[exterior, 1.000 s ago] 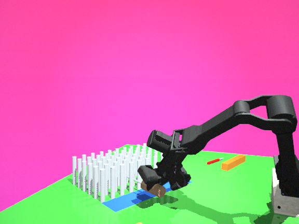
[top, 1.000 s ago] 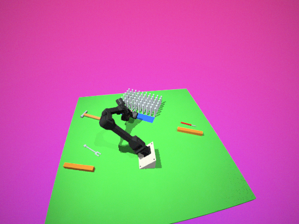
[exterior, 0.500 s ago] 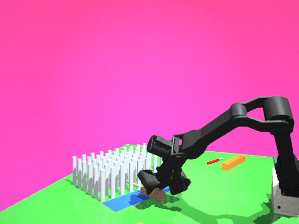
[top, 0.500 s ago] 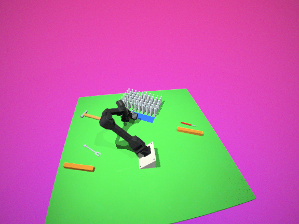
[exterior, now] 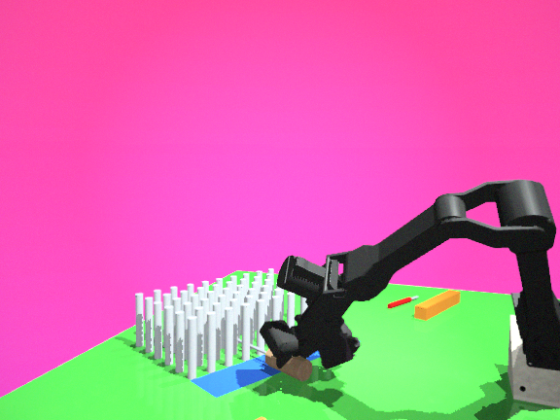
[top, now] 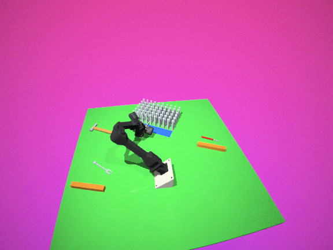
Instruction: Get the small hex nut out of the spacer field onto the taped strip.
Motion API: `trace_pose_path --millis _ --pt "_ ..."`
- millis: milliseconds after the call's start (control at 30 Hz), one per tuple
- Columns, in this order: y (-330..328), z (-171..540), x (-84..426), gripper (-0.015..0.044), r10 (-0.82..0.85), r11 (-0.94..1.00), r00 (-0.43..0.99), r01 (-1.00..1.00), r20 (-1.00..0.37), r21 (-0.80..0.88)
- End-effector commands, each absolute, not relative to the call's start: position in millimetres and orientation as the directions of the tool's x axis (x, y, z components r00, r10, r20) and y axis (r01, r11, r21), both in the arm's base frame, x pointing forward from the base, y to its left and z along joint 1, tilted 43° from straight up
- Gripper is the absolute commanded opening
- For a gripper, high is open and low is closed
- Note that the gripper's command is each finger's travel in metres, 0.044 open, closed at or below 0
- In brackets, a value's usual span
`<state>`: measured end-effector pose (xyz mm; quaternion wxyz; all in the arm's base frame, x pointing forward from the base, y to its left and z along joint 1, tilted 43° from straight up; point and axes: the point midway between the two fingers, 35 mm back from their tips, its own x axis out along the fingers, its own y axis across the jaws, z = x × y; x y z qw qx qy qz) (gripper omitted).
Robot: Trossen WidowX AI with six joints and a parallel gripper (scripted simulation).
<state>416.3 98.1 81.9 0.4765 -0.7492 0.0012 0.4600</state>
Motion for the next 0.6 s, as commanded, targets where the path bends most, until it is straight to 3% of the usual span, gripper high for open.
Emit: trace_pose_path --millis 0,567 --pt "98 83 414 0.0 0.432 -0.544 0.581 -0.442 -0.69 -0.713" --pt "102 86 404 0.0 0.432 -0.544 0.581 -0.443 -0.69 -0.713"
